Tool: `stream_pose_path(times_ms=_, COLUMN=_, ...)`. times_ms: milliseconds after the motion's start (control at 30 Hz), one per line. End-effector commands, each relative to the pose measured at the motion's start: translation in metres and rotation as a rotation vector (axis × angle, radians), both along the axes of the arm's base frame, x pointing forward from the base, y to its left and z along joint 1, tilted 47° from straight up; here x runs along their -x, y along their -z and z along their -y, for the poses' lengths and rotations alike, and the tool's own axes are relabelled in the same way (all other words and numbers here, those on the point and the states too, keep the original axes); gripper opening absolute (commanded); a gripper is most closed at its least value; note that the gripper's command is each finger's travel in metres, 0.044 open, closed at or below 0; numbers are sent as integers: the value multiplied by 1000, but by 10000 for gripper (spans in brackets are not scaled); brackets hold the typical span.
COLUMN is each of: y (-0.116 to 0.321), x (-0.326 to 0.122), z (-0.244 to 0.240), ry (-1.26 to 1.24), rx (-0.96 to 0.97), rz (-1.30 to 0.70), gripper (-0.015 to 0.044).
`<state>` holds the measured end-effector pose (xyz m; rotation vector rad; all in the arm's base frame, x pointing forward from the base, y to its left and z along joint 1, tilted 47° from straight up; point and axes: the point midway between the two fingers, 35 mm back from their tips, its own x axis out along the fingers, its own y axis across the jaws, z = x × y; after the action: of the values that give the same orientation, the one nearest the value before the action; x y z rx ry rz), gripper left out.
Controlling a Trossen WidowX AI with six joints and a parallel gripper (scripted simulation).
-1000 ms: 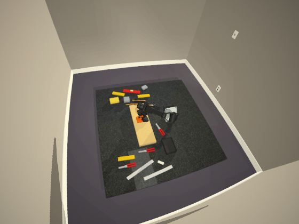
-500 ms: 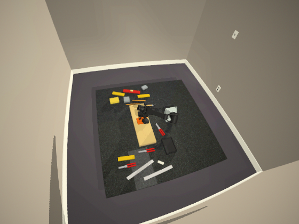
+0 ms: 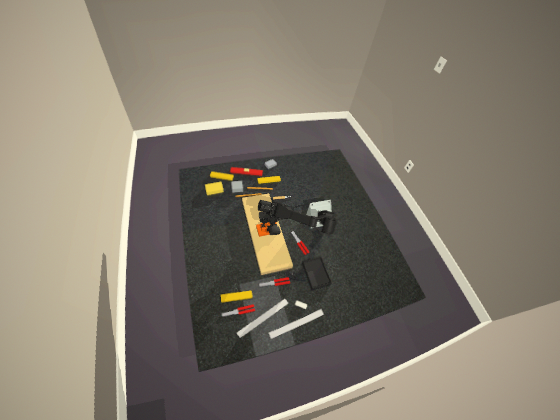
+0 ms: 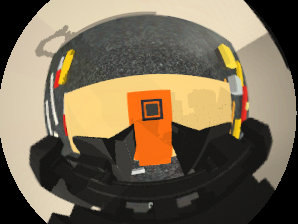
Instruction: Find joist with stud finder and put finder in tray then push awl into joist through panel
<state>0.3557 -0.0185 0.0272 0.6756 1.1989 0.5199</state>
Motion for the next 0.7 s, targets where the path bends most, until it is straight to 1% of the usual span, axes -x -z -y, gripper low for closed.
stream_pose_path(times_ms=0, y=-5, x=0, z=-6, ry=-2, rx=-6, rz=1, gripper=0)
stream_pose_path(times_ms=667, y=-24, x=0, z=-25, ry=-2, rx=-8, rz=1, gripper=0)
